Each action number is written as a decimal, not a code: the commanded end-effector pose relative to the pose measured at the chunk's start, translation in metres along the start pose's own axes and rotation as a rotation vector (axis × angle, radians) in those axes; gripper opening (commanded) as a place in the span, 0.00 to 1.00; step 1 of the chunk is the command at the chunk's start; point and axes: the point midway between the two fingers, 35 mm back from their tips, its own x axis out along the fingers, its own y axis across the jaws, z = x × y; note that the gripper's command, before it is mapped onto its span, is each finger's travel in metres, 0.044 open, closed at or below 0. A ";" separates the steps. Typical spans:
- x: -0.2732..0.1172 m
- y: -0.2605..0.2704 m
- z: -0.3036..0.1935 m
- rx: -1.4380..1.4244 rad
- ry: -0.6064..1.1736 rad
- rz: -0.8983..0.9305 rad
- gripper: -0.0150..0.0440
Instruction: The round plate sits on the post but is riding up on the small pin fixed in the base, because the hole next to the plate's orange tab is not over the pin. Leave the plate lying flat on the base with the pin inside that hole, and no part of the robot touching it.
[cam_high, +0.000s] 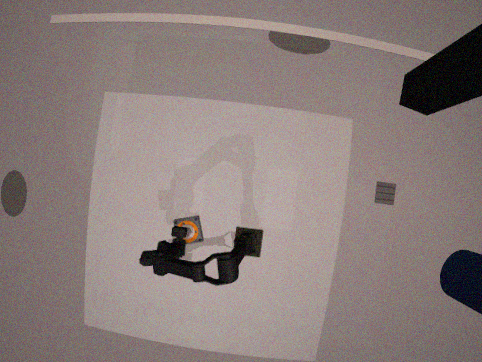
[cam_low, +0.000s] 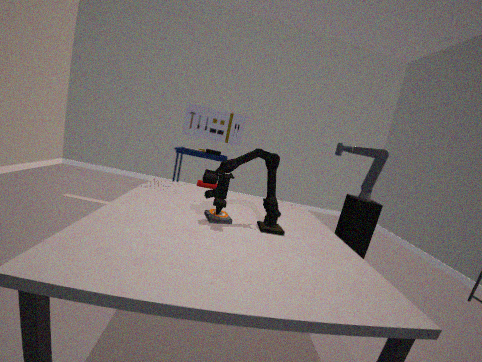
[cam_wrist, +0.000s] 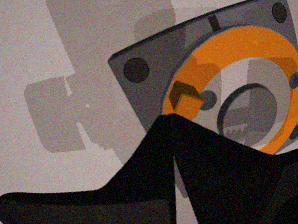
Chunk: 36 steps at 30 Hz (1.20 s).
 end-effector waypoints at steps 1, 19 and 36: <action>0.000 -0.001 0.005 -0.003 0.000 -0.001 0.25; -0.003 -0.015 0.027 -0.003 -0.002 -0.002 0.25; -0.005 -0.025 0.036 -0.003 -0.002 -0.003 0.25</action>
